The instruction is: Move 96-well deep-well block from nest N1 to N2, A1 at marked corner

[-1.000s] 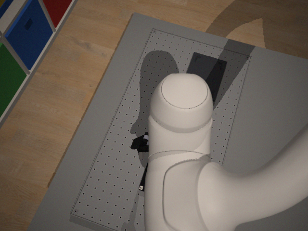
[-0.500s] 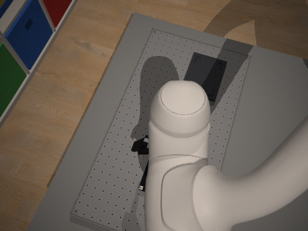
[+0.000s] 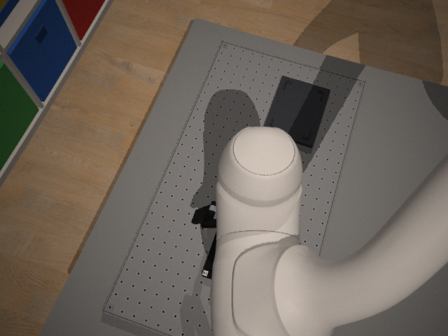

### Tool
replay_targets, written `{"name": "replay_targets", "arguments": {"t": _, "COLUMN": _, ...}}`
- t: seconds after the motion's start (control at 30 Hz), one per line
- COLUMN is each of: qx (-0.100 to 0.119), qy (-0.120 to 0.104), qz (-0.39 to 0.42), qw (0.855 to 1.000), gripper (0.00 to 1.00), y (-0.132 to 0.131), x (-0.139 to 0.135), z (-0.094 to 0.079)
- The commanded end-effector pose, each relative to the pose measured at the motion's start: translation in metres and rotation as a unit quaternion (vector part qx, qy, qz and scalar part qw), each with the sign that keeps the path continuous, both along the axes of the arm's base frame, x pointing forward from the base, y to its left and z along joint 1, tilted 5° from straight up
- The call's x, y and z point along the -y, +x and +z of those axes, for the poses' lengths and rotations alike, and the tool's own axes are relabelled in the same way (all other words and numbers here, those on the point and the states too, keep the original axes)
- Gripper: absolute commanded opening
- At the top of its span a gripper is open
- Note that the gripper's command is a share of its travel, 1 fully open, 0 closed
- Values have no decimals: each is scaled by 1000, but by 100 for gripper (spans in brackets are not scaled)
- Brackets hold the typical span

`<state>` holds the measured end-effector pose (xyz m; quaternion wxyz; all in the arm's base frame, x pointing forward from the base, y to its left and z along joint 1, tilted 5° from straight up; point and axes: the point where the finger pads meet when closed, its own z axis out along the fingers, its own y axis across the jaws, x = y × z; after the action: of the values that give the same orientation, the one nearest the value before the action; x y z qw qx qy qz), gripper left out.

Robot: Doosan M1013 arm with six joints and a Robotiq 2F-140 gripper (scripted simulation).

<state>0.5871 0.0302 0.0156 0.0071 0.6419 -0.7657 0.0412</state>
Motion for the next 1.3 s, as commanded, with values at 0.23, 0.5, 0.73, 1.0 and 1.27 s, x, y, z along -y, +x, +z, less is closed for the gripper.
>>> {"name": "replay_targets", "arguments": {"t": 0.23, "qx": 0, "qy": 0, "qz": 0, "qw": 1000, "gripper": 100, "y": 0, "x": 0, "z": -5}}
{"name": "replay_targets", "arguments": {"t": 0.5, "qx": 0, "qy": 0, "qz": 0, "qw": 1000, "gripper": 0, "y": 0, "x": 0, "z": -5}}
{"name": "replay_targets", "arguments": {"t": 0.73, "qx": 0, "qy": 0, "qz": 0, "qw": 1000, "gripper": 0, "y": 0, "x": 0, "z": -5}}
{"name": "replay_targets", "arguments": {"t": 1.0, "qx": 0, "qy": 0, "qz": 0, "qw": 1000, "gripper": 0, "y": 0, "x": 0, "z": -5}}
{"name": "replay_targets", "arguments": {"t": 1.27, "qx": 0, "qy": 0, "qz": 0, "qw": 1000, "gripper": 0, "y": 0, "x": 0, "z": -5}}
